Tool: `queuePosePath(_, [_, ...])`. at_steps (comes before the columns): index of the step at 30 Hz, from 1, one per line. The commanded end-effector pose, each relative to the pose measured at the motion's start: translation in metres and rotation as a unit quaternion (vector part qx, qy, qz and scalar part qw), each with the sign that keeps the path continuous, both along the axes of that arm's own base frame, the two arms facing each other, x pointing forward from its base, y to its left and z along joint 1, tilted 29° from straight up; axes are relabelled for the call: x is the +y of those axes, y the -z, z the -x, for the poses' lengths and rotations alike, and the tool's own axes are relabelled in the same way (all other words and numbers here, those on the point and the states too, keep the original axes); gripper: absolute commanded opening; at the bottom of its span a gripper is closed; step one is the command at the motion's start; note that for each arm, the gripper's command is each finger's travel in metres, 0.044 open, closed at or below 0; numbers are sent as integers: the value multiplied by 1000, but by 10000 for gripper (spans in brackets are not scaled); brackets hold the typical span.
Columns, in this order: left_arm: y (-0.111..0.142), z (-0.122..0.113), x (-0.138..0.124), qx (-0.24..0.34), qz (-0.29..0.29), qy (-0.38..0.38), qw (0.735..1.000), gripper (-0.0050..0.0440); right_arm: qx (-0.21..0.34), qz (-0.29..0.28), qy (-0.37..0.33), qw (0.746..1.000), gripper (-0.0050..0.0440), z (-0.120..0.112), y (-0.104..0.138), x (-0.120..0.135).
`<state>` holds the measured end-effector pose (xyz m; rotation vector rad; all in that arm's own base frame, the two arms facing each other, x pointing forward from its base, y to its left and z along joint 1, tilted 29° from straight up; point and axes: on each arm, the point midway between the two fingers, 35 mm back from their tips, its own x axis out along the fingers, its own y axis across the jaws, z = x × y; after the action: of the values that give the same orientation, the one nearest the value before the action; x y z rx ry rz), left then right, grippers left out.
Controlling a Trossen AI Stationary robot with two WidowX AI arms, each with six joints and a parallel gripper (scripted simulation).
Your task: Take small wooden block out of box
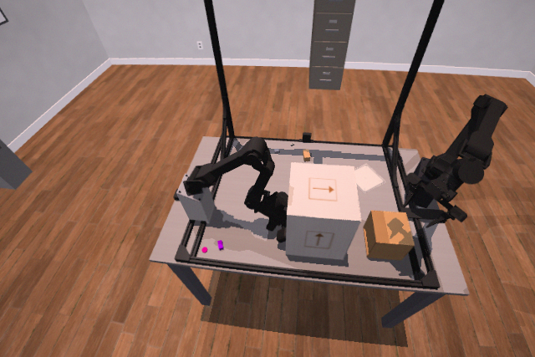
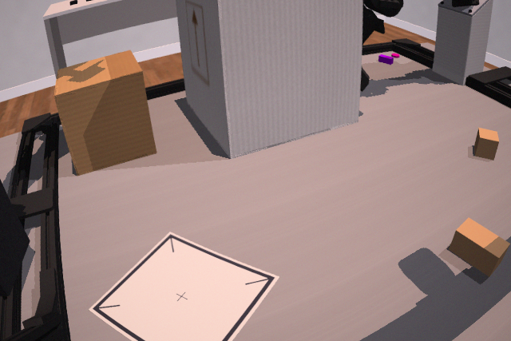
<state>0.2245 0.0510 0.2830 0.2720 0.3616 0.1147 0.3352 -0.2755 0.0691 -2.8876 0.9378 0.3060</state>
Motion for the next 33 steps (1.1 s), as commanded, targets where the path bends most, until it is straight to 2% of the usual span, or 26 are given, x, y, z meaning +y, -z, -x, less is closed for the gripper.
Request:
queuePosePath(1, [-1, 0, -1, -1, 2, 2, 1000, 400, 1, 2, 1, 1000, 192, 0, 0, 0])
queuePosePath(11, [-1, 0, -1, -1, 2, 2, 1000, 400, 1, 2, 1, 1000, 132, 0, 0, 0])
queuePosePath(16, [-1, 0, -1, -1, 2, 2, 1000, 400, -13, -10, 10, 1000, 12, 6, -3, -2])
queuePosePath(17, [-1, 0, -1, -1, 2, 2, 1000, 400, -18, -15, 13, 1000, 0, 8, -3, -1])
queuePosePath(19, [-1, 0, -1, -1, 2, 2, 1000, 400, -18, -15, 13, 1000, 0, 8, -3, -1])
queuePosePath(33, [-1, 0, -1, -1, 2, 2, 1000, 400, 2, -31, 8, 999, 0, 55, 27, 36])
